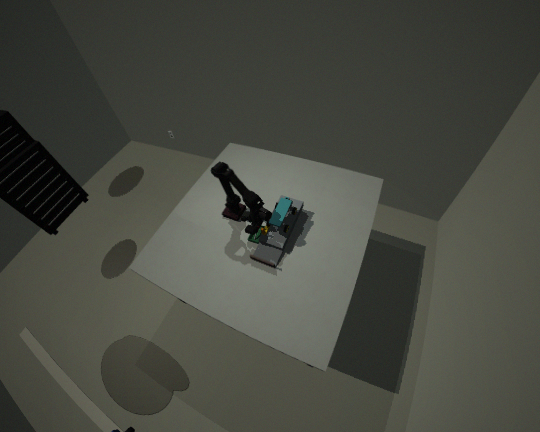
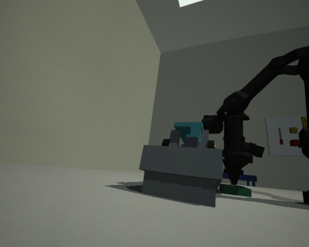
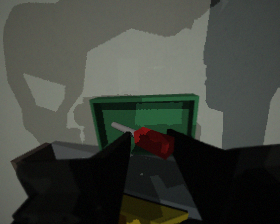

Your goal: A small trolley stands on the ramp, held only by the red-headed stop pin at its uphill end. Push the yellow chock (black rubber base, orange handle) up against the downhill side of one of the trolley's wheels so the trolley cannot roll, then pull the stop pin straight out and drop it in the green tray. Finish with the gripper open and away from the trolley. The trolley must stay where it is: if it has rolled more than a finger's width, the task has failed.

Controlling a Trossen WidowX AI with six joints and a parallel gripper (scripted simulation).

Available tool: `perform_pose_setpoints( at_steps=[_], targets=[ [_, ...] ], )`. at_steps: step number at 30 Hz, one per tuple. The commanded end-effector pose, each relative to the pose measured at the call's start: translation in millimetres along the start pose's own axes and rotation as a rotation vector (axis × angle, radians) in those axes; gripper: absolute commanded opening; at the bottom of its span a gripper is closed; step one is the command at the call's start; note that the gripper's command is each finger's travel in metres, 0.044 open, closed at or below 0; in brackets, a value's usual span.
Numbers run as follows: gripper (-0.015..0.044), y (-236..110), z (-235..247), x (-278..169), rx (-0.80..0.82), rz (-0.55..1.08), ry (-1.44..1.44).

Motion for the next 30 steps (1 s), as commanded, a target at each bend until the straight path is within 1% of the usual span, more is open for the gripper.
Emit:
perform_pose_setpoints(
  at_steps=[1,4,9,10,15,21,25,30],
  targets=[
    [0.019,2,-2,1,0.006,-0.002,0.001],
    [0.019,3,-3,2,0.006,-0.002,0.001],
    [0.0321,1,-1,1,0.004,0.0,0.0],
    [0.034,1,-1,1,0.004,0.0,0.0],
    [0.034,1,-1,1,0.004,0.0,0.0],
    [0.034,-22,2,1,0.006,-0.001,0.001],
    [0.044,-31,3,1,0.006,-0.001,0.001],
    [0.044,-46,6,0,0.006,-0.001,0.001]
  ],
)
Point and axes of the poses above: the point midway between the two fingers, 35 mm back from their tips, its own y axis out along the fingers, its own z axis across the jaws, x = y × z, the point moved 2 cm from there along -y, back along the fingers, and after that the axes turned 10 degrees about y, right-handed, at the moved point
